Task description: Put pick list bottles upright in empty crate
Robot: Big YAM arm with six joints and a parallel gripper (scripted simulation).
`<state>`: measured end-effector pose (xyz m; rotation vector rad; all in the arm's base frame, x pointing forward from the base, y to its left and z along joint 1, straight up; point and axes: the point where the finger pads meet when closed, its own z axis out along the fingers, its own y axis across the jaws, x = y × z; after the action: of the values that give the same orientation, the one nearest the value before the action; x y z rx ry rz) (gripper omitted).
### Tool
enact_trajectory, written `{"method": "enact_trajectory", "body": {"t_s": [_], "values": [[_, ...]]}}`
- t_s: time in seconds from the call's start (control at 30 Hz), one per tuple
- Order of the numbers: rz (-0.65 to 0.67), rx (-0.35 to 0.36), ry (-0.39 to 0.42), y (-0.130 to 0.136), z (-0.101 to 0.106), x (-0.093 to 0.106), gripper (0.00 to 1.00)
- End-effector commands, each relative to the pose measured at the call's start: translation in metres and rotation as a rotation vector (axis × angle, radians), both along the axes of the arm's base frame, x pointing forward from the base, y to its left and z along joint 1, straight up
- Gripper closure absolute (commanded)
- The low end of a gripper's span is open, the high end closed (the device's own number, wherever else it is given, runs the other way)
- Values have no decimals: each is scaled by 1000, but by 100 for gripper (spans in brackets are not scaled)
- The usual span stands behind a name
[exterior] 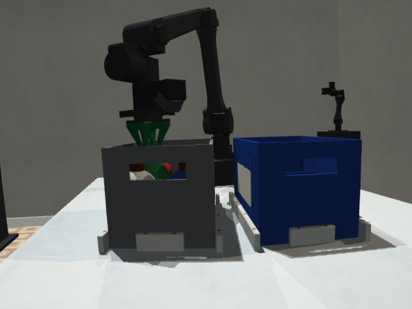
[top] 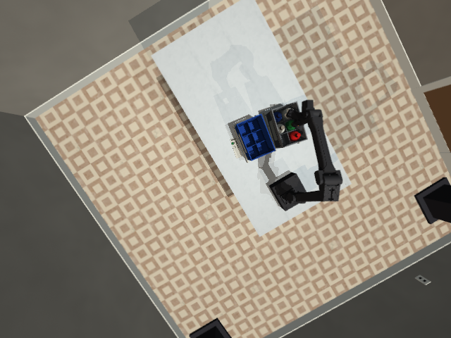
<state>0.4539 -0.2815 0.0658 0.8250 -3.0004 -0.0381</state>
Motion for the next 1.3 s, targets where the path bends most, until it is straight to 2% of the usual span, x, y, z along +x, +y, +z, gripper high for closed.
{"method": "enact_trajectory", "body": {"t_s": [0.0, 1.27], "values": [[17, -53, -101, -6, 70, 23, 100], [17, -54, -103, -4, 83, 16, 100]]}}
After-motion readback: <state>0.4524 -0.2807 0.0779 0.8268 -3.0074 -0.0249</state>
